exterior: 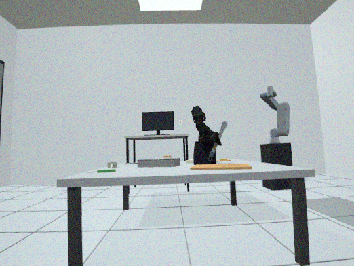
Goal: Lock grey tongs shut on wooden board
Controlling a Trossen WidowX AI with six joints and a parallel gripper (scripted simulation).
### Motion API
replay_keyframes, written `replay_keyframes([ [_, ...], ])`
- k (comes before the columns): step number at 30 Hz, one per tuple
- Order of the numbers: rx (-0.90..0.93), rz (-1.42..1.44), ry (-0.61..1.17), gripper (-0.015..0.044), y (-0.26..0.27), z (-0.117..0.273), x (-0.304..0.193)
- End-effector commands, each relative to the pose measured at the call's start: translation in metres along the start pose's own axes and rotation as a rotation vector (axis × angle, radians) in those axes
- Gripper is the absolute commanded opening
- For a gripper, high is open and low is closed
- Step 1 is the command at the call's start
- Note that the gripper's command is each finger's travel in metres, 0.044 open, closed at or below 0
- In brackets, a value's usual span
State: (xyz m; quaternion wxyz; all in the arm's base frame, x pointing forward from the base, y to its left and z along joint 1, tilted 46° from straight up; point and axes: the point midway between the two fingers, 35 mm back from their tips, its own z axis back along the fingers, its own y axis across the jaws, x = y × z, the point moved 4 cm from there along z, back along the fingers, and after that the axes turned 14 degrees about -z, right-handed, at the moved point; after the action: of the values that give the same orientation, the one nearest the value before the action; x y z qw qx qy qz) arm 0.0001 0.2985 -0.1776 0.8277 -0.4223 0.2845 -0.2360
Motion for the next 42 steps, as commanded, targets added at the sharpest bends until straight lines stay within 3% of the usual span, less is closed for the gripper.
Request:
replay_keyframes([
  [1, 0.039, 0.000, -0.145, -0.0150, -0.001, 0.001, -0.012],
  [17, 0.268, -0.018, -0.728, -0.0150, -0.007, -0.006, -0.055],
  [42, 0.272, -0.017, -0.734, -0.0150, 0.002, -0.023, -0.041],
])
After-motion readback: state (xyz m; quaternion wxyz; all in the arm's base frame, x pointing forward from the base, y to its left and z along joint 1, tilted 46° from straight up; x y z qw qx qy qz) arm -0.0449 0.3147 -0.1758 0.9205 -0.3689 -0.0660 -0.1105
